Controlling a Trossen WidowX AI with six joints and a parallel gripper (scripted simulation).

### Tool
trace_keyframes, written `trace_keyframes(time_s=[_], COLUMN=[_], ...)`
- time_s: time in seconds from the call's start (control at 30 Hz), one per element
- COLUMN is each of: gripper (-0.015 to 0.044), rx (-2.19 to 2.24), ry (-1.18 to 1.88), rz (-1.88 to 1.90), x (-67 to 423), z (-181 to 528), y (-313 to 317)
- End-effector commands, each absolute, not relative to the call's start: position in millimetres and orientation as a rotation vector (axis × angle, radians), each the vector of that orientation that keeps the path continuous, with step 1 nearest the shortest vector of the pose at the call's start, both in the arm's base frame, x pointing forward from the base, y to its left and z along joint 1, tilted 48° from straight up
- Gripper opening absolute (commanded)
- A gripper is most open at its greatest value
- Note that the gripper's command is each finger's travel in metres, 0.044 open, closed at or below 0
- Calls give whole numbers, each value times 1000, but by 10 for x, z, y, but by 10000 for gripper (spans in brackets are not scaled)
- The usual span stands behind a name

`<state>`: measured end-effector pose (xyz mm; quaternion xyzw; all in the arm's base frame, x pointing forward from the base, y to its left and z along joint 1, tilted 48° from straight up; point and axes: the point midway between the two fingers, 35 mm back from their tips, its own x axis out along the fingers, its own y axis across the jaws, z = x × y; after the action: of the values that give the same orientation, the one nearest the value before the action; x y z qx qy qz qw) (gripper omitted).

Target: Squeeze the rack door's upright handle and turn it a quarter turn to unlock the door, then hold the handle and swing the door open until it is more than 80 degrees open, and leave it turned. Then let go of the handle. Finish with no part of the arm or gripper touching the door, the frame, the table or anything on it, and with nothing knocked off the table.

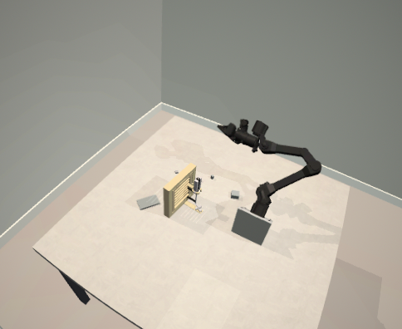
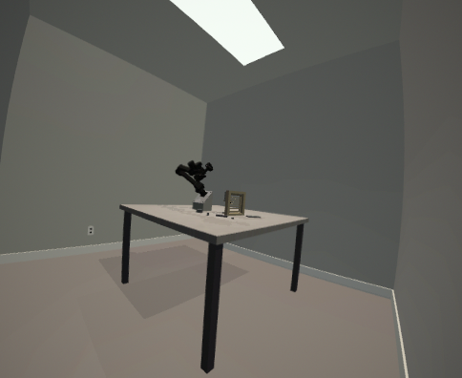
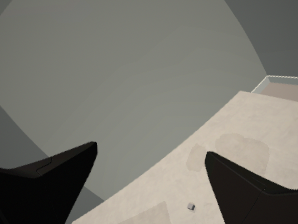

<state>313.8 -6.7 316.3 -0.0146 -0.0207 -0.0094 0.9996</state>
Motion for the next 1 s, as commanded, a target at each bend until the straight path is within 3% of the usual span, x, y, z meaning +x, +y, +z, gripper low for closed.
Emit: trace_keyframes(time_s=[0.0,0.1,0.97], gripper=[374,296,296], rx=[-28,-5,29], ry=[-37,27,715], rz=[-19,-17,-104], x=[3144,3226,3632], z=[3156,3055,1846], y=[-65,-30,467])
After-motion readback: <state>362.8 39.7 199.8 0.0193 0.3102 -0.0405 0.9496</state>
